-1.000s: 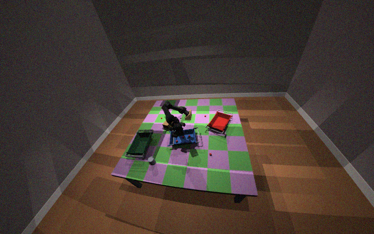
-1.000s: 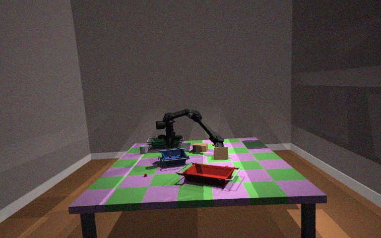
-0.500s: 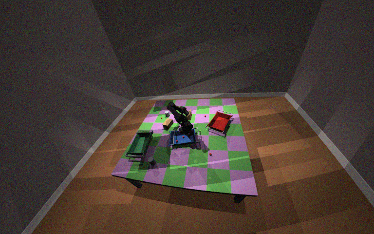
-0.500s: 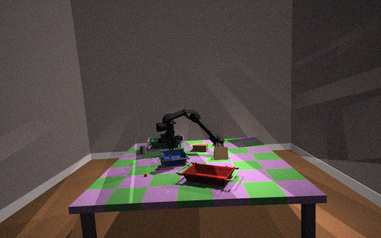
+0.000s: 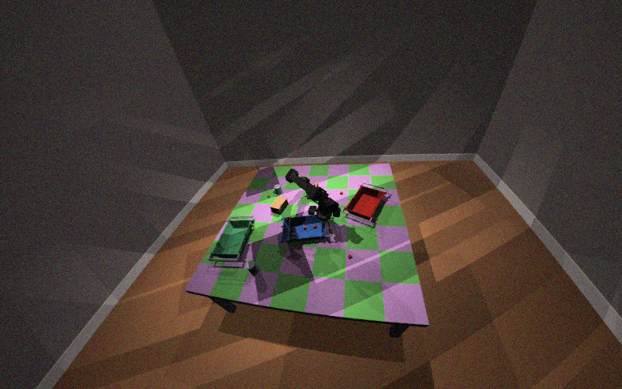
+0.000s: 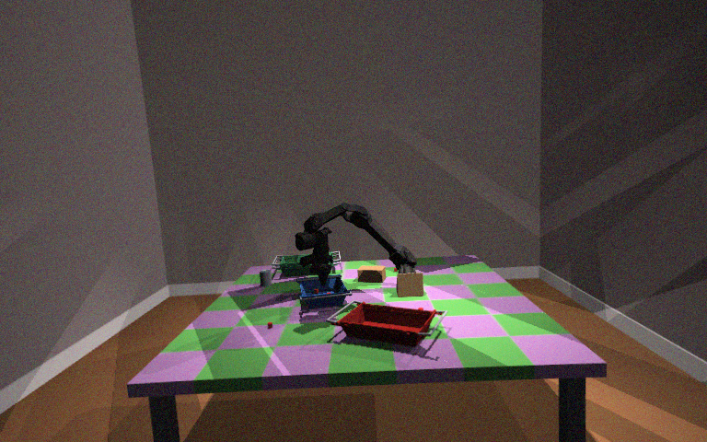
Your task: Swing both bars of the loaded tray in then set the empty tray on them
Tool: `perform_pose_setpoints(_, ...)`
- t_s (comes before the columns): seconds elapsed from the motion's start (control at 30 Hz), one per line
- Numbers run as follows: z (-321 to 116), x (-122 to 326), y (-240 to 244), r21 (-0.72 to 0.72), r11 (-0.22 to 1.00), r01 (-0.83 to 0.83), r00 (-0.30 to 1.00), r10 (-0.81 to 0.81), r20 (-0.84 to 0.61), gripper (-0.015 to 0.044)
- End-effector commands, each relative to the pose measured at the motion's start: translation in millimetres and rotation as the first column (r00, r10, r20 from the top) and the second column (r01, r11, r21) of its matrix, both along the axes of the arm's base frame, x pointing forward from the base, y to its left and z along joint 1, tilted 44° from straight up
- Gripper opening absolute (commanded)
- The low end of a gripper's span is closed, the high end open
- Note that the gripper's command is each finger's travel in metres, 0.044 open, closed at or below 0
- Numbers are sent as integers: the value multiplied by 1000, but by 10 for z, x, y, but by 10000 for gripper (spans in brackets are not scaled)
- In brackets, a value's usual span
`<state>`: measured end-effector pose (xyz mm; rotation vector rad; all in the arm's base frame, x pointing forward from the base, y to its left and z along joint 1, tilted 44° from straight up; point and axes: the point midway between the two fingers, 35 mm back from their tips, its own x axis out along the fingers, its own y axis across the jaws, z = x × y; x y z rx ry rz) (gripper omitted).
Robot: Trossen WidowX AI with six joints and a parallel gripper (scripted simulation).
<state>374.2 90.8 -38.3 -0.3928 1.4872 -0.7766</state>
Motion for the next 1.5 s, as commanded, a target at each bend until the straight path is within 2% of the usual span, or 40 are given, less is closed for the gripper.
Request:
perform_pose_setpoints(0.0, -200, -77, 178, 45, 981, -187, 965, 192, -180, 80)
perform_pose_setpoints(0.33, -229, -78, 153, 45, 981, -188, 965, 192, -180, 80)
perform_pose_setpoints(0.9, -639, -135, -230, 42, 981, -187, 965, 192, -180, 80)
perform_pose_setpoints(1.23, -624, -133, -226, 42, 981, -187, 965, 192, -180, 80)
perform_pose_setpoints(1.47, -342, -102, -161, 42, 981, -187, 965, 192, -180, 80)
